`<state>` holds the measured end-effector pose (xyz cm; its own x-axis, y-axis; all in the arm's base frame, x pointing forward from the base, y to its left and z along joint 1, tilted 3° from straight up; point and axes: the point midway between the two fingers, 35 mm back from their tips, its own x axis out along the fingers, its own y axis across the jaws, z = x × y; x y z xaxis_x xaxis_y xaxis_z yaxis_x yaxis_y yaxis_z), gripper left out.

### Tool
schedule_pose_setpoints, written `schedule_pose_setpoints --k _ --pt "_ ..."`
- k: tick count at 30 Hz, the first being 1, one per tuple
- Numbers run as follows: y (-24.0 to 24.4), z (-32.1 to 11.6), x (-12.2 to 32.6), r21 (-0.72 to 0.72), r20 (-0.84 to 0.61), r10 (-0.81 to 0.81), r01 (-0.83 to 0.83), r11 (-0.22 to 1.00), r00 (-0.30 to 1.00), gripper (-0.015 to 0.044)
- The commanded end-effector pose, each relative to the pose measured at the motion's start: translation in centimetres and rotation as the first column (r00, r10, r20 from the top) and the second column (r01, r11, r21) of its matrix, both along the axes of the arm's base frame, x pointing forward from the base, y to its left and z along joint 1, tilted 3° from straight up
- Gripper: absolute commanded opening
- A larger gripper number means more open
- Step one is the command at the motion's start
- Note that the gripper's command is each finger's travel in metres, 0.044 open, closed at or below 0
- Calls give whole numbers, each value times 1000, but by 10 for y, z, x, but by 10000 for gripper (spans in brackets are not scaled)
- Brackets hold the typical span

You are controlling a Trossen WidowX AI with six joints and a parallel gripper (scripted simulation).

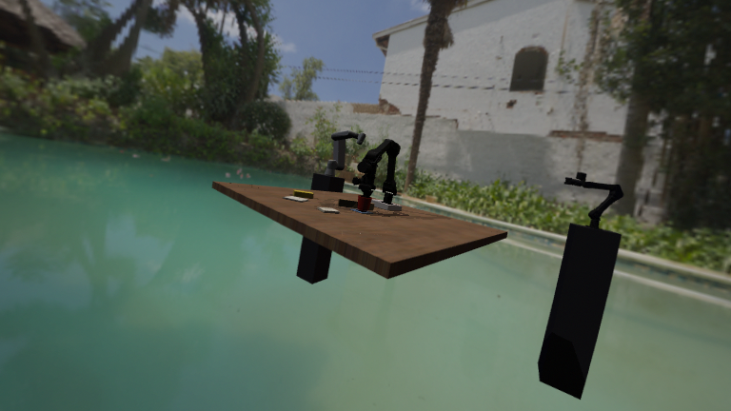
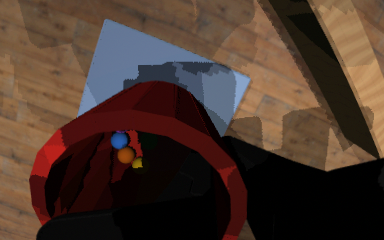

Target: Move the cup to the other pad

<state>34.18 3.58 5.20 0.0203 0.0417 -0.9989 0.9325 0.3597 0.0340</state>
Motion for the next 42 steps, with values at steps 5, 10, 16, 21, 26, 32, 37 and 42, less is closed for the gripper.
schedule_pose_setpoints --k 5,10,16,21,26,32,37,42 --pt "-1 25 1 2 2 0 0 1000 1000 0" --pt "-2 39 2 3 2 -1 1 1000 1000 0" --pt "-3 54 2 3 2 -1 1 1000 1000 0" --pt "-3 53 4 0 7 -4 4 1000 1000 0" --pt "-3 53 4 0 7 -4 4 1000 1000 0" --pt "-3 53 4 0 7 -4 4 1000 1000 0" --pt "-5 53 3 0 7 -4 4 1000 1000 0" --pt "-13 53 -4 1 4 -3 3 1000 1000 0"
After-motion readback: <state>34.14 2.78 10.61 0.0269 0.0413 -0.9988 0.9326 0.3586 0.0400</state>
